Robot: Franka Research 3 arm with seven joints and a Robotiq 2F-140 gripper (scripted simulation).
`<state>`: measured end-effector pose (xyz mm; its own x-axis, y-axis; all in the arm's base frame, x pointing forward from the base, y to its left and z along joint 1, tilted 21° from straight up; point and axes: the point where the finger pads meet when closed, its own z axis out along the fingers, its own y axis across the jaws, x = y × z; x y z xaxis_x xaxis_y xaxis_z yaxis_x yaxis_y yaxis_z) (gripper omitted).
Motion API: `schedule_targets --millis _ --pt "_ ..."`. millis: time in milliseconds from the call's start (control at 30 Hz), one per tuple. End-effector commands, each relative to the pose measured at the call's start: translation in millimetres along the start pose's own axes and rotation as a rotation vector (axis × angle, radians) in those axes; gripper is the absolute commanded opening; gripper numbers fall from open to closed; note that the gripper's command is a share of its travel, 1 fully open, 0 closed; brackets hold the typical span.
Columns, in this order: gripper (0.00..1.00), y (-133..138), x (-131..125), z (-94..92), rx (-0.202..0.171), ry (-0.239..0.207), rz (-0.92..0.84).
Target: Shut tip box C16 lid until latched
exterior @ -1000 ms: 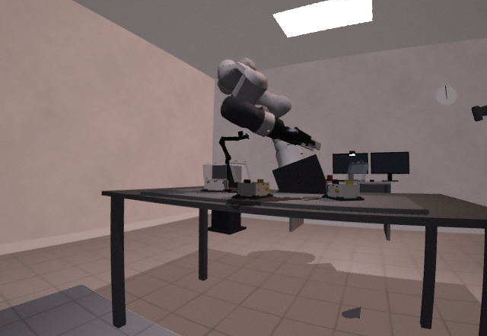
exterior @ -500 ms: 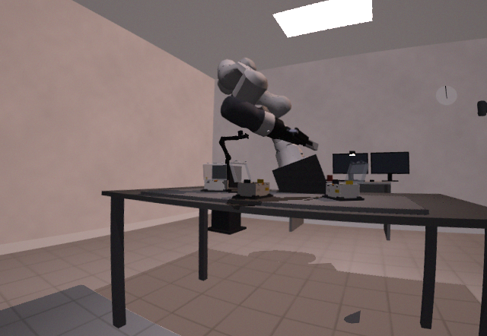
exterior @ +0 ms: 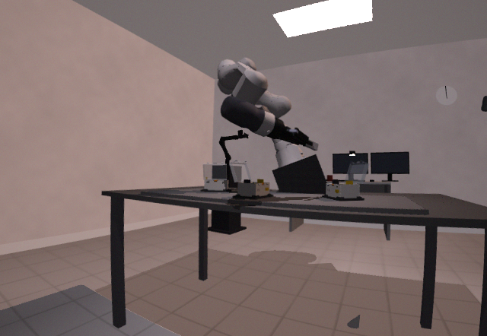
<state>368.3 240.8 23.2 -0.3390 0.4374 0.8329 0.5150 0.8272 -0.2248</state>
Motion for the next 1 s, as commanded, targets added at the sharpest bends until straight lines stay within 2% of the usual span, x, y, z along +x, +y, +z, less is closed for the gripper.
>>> schedule_targets --millis 0,233,267,333,567,600,833,900,967 --pt "0.0 0 2 0.9 0.001 0.005 0.007" --pt "0.0 0 2 0.9 0.001 0.005 0.007" --pt "0.0 2 3 5.2 0.033 0.005 -0.002" --pt "0.0 2 3 5.2 0.033 0.005 -0.002" --pt "0.0 19 11 34.8 0.258 0.006 -0.063" --pt "0.0 21 12 39.0 0.274 0.006 -0.067" --pt "0.0 38 20 68.6 0.274 0.006 -0.067" --pt "0.0 38 20 68.6 0.274 0.006 -0.067" --pt "0.0 43 22 77.1 0.274 0.006 -0.067"
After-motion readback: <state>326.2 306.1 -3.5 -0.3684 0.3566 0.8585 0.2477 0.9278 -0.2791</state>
